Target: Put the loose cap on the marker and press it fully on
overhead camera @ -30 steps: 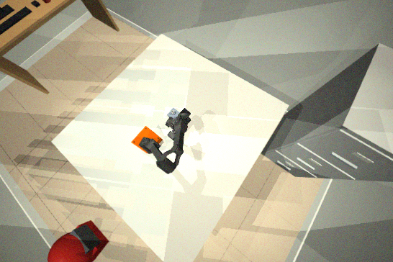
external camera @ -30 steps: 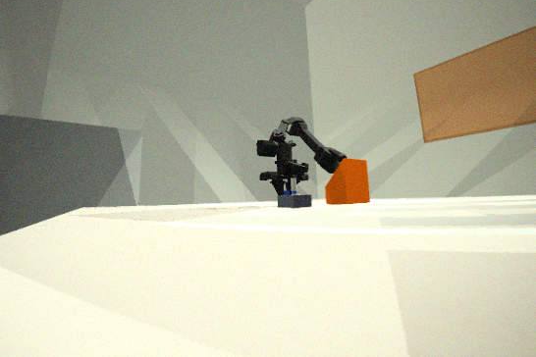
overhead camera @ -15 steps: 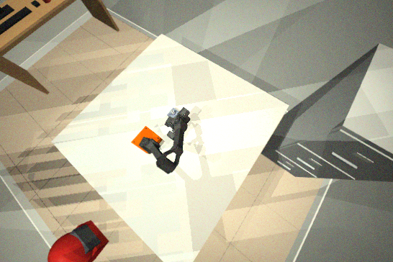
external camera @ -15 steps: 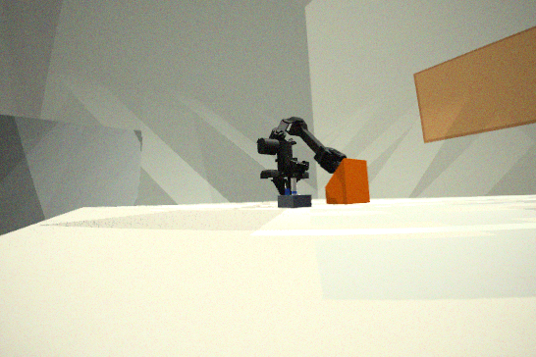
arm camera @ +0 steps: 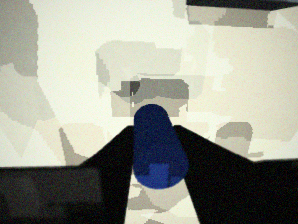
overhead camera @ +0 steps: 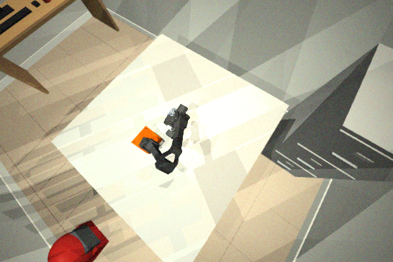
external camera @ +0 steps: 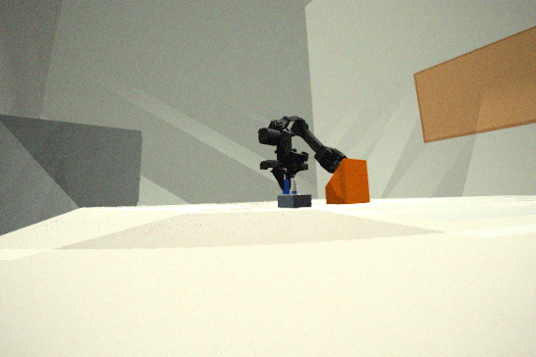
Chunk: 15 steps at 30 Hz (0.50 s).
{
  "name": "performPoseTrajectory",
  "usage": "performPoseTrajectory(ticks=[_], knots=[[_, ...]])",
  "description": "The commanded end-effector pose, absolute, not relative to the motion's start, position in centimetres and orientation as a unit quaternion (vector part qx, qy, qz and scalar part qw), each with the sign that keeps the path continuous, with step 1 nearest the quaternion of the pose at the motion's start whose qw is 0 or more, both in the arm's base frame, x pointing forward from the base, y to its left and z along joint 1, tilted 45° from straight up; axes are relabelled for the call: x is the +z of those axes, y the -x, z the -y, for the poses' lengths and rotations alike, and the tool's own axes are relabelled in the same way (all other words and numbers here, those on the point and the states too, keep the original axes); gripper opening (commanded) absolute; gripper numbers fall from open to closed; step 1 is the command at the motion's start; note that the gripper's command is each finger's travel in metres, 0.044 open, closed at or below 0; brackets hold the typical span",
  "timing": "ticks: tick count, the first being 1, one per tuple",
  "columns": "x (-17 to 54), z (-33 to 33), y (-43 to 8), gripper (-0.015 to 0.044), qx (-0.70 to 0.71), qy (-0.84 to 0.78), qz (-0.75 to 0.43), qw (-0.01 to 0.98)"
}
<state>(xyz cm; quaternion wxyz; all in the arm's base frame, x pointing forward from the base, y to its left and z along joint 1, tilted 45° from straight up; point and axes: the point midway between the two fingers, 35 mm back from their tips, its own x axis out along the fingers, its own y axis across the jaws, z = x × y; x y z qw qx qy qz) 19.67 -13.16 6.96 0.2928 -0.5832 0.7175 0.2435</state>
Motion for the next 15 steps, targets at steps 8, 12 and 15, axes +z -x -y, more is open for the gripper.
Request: performPoseTrajectory(ticks=[8, 12, 15], knots=[[8.5, 11.7, -20.0, 0.0000, 0.240, 0.583, -0.717, 0.296], [8.3, 11.1, -20.9, 0.0000, 0.242, 0.583, -0.716, 0.298], [8.1, 10.5, -21.6, 0.0000, 0.243, 0.583, -0.715, 0.299]])
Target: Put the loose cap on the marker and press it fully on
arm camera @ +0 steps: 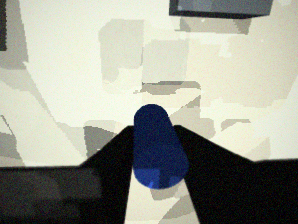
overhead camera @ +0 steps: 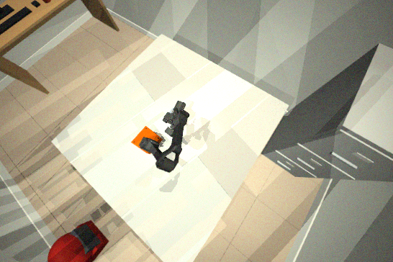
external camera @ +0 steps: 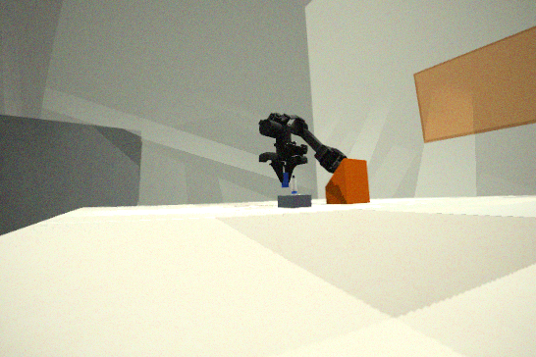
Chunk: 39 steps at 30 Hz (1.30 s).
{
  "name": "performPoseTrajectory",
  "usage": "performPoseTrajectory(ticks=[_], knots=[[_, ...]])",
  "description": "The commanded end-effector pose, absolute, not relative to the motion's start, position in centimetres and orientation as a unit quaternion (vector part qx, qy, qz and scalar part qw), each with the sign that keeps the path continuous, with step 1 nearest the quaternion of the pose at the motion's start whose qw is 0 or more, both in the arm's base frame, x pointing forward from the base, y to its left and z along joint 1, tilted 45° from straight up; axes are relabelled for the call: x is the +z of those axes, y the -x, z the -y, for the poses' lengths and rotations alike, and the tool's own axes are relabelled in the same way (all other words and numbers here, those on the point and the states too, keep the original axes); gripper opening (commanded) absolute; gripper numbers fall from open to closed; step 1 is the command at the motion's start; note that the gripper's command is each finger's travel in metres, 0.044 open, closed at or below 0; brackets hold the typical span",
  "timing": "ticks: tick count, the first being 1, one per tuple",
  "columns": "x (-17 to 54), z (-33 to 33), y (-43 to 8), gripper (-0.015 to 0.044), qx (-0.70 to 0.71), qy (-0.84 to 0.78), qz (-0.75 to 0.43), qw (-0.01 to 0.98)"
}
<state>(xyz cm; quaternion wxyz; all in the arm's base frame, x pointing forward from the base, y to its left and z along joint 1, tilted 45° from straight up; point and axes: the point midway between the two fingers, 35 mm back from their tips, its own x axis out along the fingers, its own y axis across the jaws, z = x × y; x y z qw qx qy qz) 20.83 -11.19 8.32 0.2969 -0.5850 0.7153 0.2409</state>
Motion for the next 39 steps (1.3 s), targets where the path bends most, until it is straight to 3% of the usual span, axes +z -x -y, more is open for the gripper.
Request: performPoseTrajectory(ticks=[1, 39], knots=[[8.1, 10.4, -21.9, 0.0000, 0.243, 0.583, -0.715, 0.299], [4.5, 1.9, -28.4, 0.0000, 0.242, 0.583, -0.715, 0.300]])
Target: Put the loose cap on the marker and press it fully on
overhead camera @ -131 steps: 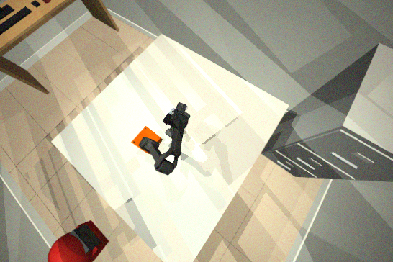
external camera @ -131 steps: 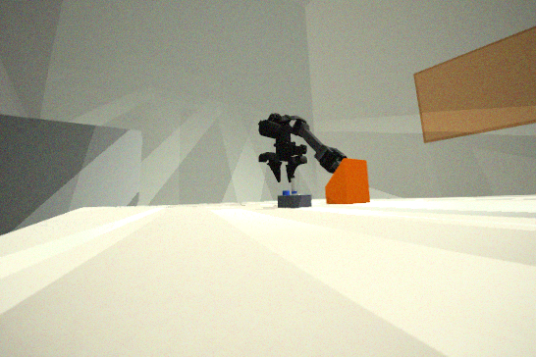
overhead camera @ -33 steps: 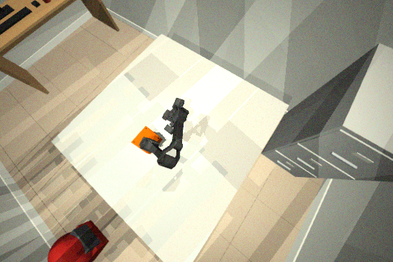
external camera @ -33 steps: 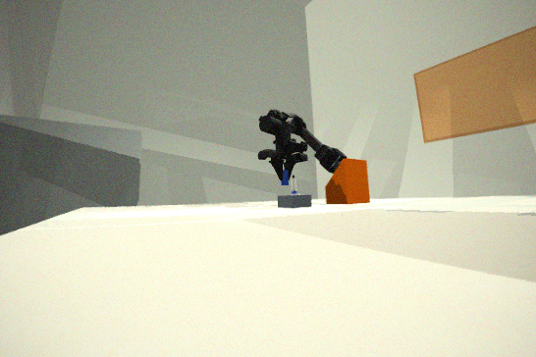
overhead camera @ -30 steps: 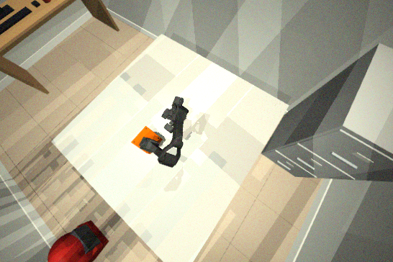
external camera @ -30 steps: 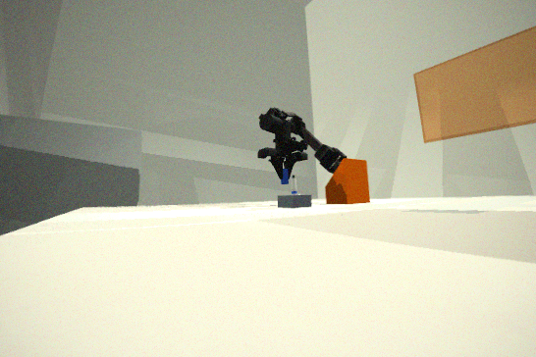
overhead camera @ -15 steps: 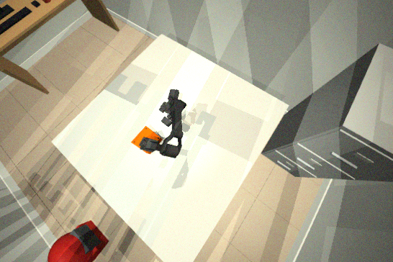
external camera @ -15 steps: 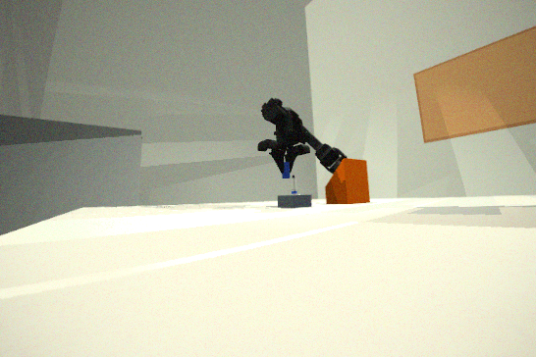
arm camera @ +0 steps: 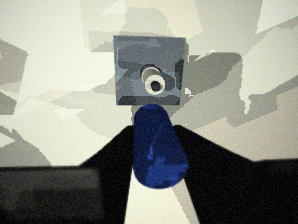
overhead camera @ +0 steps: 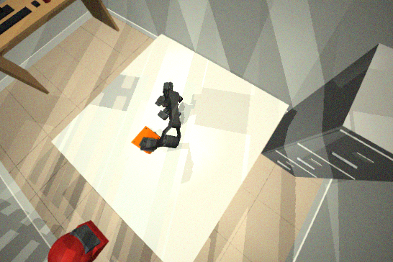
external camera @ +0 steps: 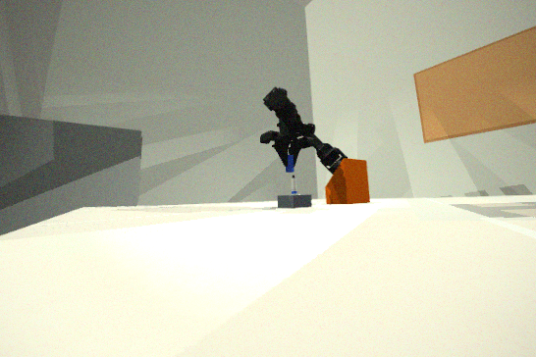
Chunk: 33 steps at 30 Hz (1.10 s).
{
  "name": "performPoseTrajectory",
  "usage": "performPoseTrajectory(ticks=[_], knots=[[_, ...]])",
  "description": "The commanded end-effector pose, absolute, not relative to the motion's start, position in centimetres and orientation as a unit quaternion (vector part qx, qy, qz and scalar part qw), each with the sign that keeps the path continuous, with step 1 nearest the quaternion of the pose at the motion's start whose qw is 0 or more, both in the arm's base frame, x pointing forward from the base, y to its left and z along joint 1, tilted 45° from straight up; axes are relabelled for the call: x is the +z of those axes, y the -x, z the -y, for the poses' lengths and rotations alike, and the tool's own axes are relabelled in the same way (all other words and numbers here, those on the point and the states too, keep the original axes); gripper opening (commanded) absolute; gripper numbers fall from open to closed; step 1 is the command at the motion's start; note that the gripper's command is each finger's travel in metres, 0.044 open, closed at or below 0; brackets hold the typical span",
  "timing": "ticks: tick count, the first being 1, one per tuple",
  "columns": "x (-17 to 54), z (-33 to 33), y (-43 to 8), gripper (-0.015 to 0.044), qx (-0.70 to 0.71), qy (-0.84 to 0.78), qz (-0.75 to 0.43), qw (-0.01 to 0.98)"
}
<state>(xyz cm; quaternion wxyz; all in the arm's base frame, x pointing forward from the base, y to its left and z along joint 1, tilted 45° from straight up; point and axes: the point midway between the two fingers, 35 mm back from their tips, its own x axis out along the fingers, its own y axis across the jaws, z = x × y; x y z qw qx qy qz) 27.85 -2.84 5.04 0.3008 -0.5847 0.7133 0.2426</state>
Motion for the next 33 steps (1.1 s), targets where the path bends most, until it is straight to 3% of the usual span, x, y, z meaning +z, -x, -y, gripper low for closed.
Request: performPoseTrajectory(ticks=[1, 33], knots=[[4.3, 1.6, -28.5, 0.0000, 0.242, 0.583, -0.716, 0.300], [1.6, 3.3, -28.4, 0.0000, 0.241, 0.583, -0.716, 0.299]])
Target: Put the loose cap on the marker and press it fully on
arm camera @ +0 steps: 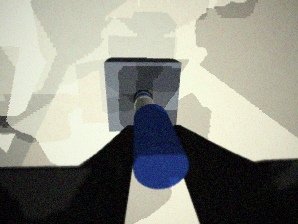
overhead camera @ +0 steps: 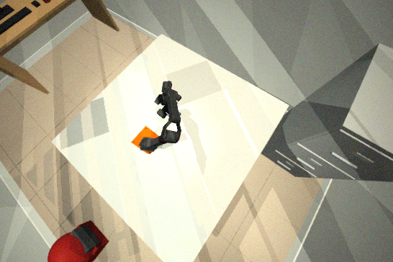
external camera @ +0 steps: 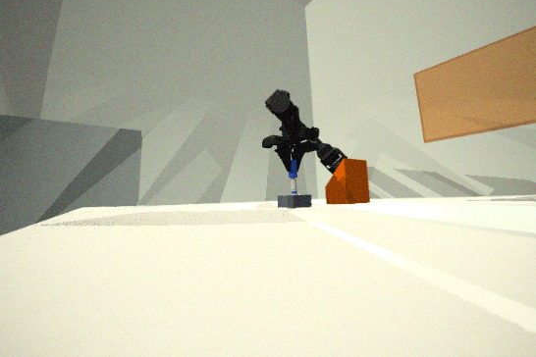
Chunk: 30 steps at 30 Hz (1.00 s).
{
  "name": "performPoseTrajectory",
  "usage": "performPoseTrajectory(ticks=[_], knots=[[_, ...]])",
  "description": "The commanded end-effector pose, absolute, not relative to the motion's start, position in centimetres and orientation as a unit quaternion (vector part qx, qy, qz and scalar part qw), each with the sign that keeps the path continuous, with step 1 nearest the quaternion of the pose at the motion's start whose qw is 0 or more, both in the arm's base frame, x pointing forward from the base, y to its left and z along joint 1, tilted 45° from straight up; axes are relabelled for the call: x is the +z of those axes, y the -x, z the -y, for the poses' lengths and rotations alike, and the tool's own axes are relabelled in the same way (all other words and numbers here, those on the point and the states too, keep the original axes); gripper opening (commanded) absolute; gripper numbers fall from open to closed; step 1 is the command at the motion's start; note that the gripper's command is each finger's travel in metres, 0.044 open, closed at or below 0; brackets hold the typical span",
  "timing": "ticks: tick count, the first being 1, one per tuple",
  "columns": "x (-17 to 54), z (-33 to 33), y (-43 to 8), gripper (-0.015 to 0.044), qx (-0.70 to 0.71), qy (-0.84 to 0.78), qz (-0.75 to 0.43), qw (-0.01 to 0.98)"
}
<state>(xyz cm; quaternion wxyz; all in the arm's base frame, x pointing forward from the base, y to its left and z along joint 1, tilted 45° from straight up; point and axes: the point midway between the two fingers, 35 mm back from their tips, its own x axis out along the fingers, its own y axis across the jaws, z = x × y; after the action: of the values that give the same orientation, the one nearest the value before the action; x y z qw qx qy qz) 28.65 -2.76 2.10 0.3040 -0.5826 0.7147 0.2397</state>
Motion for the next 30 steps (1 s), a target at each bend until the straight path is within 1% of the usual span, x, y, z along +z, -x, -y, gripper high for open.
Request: performPoseTrajectory(ticks=[1, 30], knots=[[1.4, 3.5, -28.4, 0.0000, 0.241, 0.583, -0.716, 0.299], [-1.6, 6.0, -27.6, 0.0000, 0.240, 0.583, -0.716, 0.298]])
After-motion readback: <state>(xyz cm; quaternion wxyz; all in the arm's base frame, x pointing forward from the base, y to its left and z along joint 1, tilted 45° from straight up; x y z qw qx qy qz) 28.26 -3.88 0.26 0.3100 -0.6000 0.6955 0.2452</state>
